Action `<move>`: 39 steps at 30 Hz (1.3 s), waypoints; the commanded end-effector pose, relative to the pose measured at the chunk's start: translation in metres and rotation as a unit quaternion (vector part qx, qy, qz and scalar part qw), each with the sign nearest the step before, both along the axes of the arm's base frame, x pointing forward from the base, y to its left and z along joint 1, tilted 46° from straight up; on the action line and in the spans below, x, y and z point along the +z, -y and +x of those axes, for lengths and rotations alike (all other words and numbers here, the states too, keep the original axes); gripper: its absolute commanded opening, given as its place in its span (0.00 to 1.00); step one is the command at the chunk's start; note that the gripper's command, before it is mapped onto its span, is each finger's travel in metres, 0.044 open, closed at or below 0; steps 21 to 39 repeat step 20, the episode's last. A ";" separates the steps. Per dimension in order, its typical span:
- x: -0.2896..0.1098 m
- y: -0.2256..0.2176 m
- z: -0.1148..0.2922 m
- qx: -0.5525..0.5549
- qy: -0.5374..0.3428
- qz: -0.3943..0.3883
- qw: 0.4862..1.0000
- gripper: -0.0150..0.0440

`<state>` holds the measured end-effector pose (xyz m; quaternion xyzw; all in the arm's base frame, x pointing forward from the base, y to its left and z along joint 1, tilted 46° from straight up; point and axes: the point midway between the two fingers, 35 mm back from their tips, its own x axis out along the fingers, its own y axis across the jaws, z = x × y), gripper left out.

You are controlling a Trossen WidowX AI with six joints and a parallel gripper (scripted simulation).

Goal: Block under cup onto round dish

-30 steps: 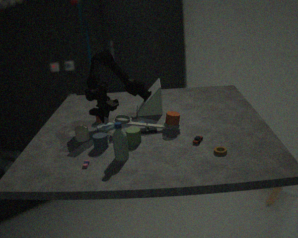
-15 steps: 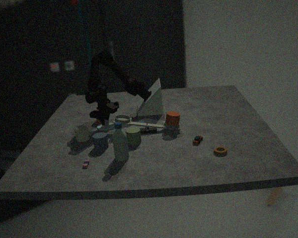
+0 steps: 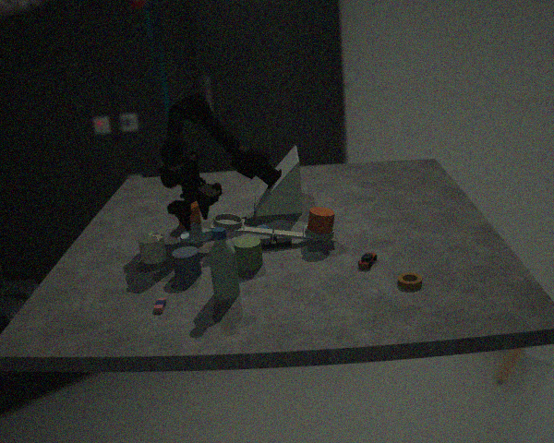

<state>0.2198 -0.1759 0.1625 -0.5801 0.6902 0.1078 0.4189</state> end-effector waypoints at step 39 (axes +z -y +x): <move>0.061 -0.059 0.000 0.010 0.012 -0.002 1.000 1.00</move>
